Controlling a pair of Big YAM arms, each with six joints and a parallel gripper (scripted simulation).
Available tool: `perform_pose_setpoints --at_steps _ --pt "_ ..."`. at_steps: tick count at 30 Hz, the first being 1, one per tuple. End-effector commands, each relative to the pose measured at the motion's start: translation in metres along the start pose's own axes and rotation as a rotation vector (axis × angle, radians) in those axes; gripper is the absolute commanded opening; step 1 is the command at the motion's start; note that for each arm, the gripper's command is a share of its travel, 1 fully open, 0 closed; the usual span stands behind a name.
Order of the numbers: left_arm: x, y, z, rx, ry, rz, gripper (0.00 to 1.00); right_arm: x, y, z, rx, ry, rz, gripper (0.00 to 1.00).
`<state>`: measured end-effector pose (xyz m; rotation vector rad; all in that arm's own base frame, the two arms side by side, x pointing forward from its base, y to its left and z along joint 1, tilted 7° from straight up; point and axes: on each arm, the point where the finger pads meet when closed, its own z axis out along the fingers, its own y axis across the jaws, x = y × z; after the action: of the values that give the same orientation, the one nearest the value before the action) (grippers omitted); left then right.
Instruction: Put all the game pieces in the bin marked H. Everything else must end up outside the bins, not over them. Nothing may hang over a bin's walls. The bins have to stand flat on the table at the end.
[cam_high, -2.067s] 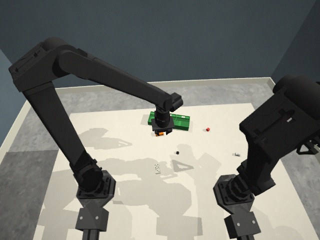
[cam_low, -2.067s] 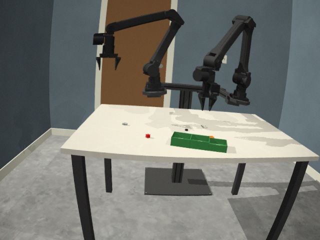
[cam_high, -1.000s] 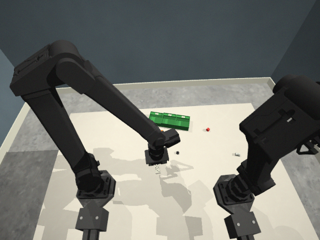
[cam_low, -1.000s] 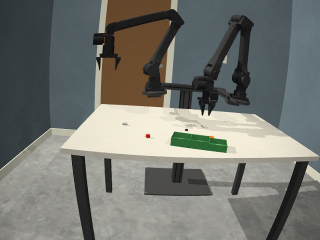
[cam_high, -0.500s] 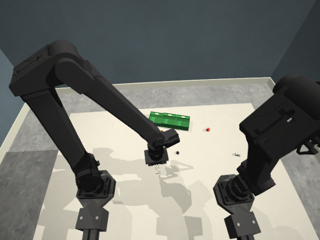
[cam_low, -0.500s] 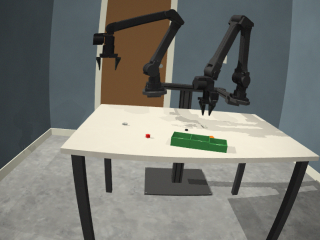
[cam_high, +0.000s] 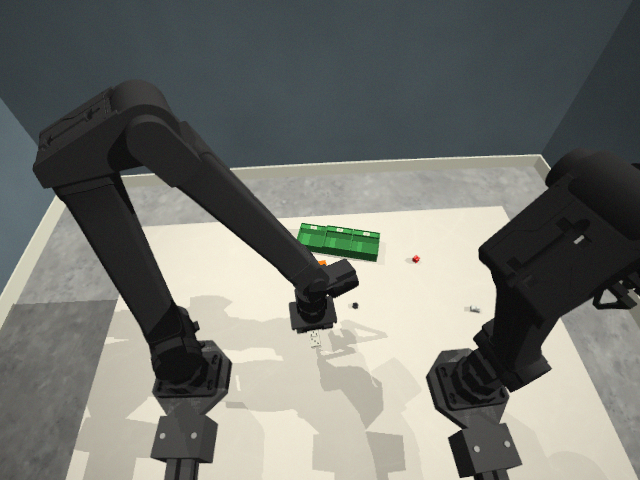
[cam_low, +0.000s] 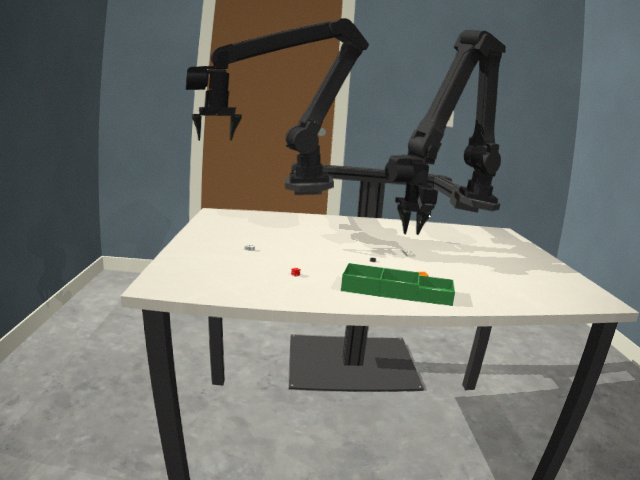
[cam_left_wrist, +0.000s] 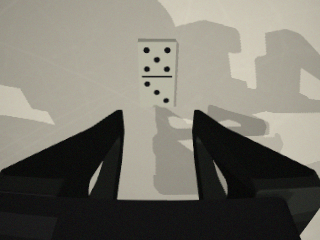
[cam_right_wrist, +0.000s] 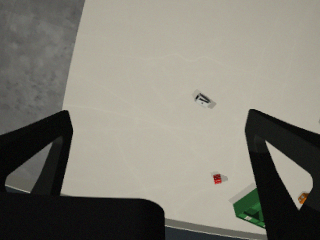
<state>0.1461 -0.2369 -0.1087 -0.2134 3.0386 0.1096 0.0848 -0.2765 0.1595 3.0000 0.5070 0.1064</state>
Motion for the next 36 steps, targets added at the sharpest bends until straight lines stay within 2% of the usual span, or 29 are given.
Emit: perform_pose_setpoints --at_steps 1,11,14,16,18,28,36 --pt "-0.002 0.004 0.018 -0.01 0.001 0.001 0.39 -0.002 -0.005 -0.005 -0.002 0.0 0.019 1.0" --pt "-0.007 -0.009 0.048 0.009 -0.007 -0.001 0.39 -0.002 -0.005 -0.005 -0.002 0.0 0.019 1.0" --pt "-0.007 -0.011 0.048 0.01 -0.007 0.004 0.39 -0.002 -0.005 -0.005 -0.002 0.0 0.019 1.0" --pt "-0.01 -0.019 0.039 0.033 -0.016 0.002 0.39 -0.002 -0.005 -0.005 -0.002 0.0 0.019 1.0" --pt "-0.008 -0.012 0.049 0.009 -0.007 0.002 0.39 -0.002 -0.005 -0.005 -0.002 0.0 0.019 1.0" --pt "-0.004 -0.003 0.061 -0.003 -0.002 0.004 0.39 -0.002 -0.005 -0.005 -0.002 0.0 0.019 1.0" --pt "-0.005 -0.002 0.054 0.012 -0.008 -0.002 0.39 -0.002 -0.005 -0.005 -0.002 0.0 0.019 1.0"
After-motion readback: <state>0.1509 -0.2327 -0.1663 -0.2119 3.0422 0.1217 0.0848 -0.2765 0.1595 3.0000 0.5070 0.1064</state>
